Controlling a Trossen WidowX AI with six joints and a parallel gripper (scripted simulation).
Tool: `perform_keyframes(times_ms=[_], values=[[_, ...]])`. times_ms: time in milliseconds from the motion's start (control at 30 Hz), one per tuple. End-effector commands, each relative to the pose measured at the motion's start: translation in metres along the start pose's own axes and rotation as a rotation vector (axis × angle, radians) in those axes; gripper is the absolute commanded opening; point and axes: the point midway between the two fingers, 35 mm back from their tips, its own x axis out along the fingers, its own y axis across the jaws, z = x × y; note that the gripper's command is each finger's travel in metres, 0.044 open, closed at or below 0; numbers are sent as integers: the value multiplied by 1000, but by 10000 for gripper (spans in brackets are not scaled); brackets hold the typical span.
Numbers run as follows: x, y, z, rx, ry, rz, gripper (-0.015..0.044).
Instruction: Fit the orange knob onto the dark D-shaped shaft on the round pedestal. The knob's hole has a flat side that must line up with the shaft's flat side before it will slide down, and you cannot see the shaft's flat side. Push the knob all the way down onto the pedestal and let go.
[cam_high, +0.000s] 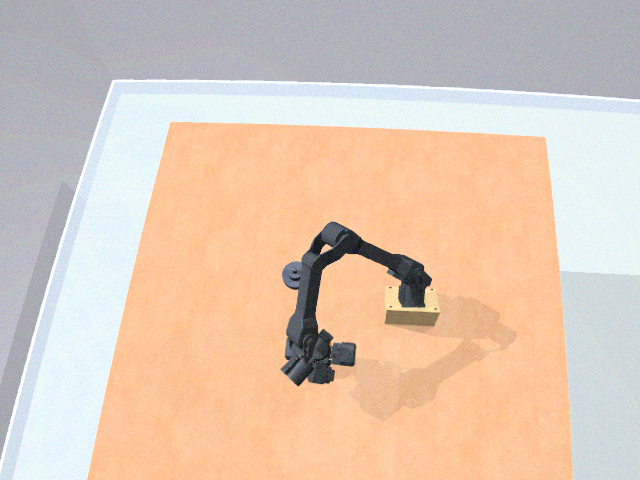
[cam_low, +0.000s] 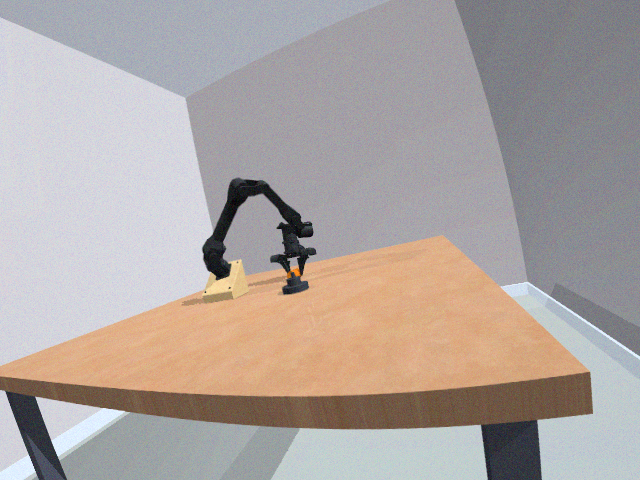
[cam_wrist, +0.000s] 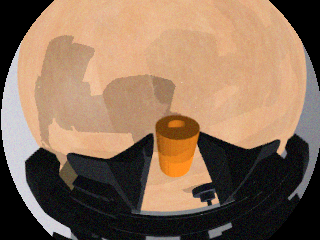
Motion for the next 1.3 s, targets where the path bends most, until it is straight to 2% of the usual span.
perform_keyframes(times_ms=[0,200,400,1267], values=[[0,0,0,-4,2,-3,220],[0,0,0,-4,2,-3,180],[-1,0,-2,-2,-30,-2,179],[-10,0,-29,-3,-481,3,179]])
